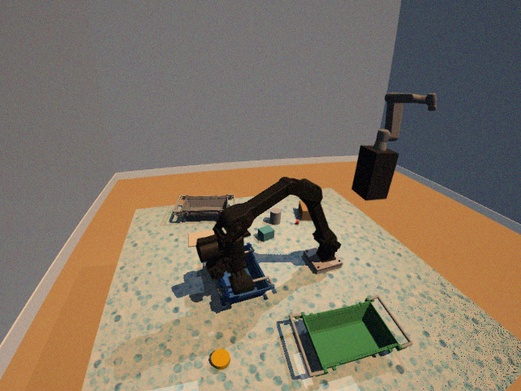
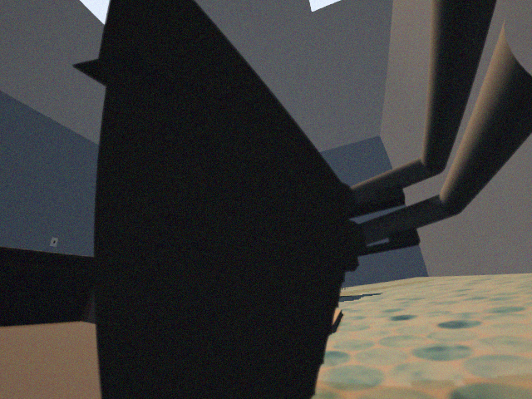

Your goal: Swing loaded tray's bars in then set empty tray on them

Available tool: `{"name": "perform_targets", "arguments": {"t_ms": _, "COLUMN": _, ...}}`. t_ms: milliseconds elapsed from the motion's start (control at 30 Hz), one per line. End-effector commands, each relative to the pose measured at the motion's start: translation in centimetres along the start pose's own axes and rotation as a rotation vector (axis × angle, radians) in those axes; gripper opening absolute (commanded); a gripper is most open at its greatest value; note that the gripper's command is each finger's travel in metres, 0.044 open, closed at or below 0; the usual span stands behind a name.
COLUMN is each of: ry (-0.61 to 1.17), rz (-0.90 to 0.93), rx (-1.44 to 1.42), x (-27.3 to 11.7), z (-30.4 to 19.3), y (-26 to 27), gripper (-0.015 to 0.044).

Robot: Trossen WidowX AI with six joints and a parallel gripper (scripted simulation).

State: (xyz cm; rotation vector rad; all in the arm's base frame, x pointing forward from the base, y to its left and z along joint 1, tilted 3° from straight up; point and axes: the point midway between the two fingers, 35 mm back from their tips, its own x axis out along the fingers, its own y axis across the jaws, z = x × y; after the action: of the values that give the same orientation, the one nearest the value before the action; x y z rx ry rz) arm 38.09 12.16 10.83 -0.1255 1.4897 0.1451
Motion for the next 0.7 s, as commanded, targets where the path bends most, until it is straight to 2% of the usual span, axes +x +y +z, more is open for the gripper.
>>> {"name": "perform_targets", "arguments": {"t_ms": 0, "ry": -0.014, "rz": 0.006, "rx": -0.004, "x": -2.42, "z": 0.1, "y": 0.27, "gripper": 0.0086}}
{"name": "perform_targets", "arguments": {"t_ms": 667, "ry": -0.014, "rz": 0.004, "rx": -0.005, "x": -2.17, "z": 0.15, "y": 0.24, "gripper": 0.0086}}
